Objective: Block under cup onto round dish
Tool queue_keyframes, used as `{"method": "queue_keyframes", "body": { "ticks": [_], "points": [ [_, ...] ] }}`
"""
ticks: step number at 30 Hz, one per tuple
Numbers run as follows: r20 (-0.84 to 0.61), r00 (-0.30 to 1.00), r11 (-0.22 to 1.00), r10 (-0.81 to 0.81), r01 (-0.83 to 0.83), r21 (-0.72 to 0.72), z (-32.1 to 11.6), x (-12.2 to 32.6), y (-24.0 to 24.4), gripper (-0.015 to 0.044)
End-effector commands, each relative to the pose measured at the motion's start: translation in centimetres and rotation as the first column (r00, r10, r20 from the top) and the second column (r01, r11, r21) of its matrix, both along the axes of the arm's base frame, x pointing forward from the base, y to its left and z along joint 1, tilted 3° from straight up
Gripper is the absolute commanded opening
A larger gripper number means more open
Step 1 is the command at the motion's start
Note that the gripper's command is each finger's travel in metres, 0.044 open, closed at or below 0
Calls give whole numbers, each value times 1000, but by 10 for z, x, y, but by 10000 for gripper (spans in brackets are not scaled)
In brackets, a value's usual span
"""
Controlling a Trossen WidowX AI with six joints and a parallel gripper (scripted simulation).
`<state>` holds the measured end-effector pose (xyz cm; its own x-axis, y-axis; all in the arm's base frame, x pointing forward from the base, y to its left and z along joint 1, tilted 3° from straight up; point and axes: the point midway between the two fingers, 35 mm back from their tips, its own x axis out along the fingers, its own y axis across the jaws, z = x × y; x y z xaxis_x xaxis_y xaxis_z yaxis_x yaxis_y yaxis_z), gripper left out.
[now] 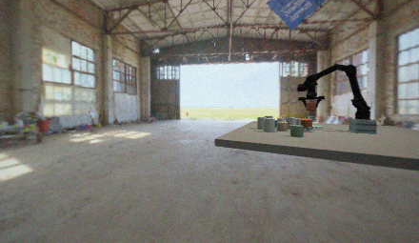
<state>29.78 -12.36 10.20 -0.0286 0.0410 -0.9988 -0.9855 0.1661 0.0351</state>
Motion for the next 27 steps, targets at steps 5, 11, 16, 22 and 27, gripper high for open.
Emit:
{"method": "queue_keyframes", "body": {
  "ticks": [5,11,16,22,27],
  "points": [
    [0,1000,1000,0,0,0,0,0,0,0],
    [0,1000,1000,0,0,0,0,0,0,0],
    [0,1000,1000,0,0,0,0,0,0,0],
    [1,1000,1000,0,0,-1,-5,-4,-10,0],
    [4,1000,1000,1,-1,-5,-22,-22,-43,0]
  ]
}}
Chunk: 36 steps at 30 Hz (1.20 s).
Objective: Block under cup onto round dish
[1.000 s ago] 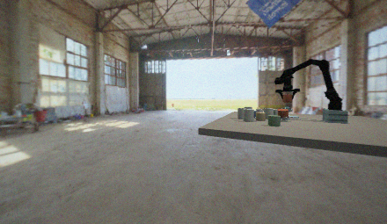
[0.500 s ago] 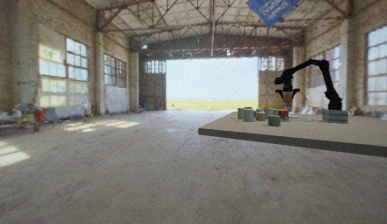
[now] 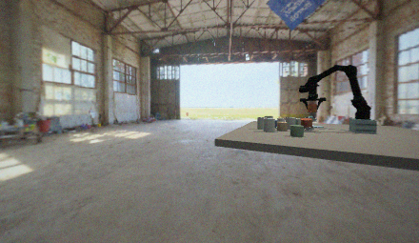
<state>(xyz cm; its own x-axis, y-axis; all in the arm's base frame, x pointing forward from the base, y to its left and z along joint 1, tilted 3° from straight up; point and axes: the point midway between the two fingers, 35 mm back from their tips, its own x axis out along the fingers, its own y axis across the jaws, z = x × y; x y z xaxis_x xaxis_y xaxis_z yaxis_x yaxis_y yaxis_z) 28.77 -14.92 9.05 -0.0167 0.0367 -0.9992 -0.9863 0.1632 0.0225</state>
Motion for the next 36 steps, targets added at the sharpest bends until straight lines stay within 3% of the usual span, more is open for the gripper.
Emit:
{"method": "queue_keyframes", "body": {
  "ticks": [1,22,36],
  "points": [
    [-8,1000,1000,-2,2,-2,-14,-16,-24,0],
    [-11,1000,1000,3,-3,-15,-80,-134,-120,0],
    [-12,1000,1000,3,-3,-15,-121,-140,-121,0]
  ]
}}
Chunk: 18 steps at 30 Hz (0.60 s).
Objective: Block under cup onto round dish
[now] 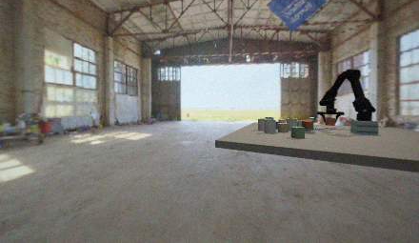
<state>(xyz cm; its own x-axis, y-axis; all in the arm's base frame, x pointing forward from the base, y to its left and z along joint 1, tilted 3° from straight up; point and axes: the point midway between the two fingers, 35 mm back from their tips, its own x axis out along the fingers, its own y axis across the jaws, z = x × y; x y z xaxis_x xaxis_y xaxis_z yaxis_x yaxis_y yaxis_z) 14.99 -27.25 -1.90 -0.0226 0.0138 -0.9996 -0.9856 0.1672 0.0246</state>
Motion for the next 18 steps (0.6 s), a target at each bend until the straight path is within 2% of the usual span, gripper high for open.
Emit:
{"method": "queue_keyframes", "body": {
  "ticks": [1,17,18],
  "points": [
    [-6,1000,1000,6,-6,8,-11,-2,2,0],
    [-6,1000,1000,6,-6,8,-32,-3,3,0],
    [-2,1000,1000,0,0,4,-25,-2,2,26]
  ]
}}
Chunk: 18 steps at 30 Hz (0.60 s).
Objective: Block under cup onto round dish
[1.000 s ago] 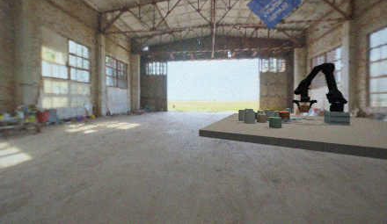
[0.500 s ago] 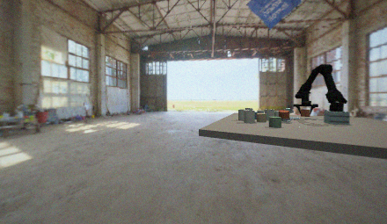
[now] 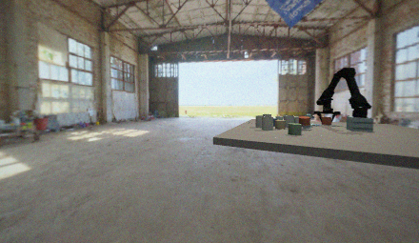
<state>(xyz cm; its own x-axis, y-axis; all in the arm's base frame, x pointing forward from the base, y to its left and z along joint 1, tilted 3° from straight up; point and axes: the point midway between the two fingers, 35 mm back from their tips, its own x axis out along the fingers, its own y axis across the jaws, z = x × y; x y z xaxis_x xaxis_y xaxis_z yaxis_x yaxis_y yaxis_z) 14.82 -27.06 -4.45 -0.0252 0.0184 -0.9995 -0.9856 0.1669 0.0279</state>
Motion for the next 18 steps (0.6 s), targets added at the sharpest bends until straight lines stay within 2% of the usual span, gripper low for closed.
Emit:
{"method": "queue_keyframes", "body": {
  "ticks": [1,15,16,18],
  "points": [
    [0,1000,1000,0,0,-1,0,0,0,52],
    [0,1000,1000,0,0,0,3,0,0,420],
    [0,1000,1000,1,-1,0,12,1,-1,440],
    [-2,1000,1000,5,-5,3,42,1,-1,440]
  ]
}}
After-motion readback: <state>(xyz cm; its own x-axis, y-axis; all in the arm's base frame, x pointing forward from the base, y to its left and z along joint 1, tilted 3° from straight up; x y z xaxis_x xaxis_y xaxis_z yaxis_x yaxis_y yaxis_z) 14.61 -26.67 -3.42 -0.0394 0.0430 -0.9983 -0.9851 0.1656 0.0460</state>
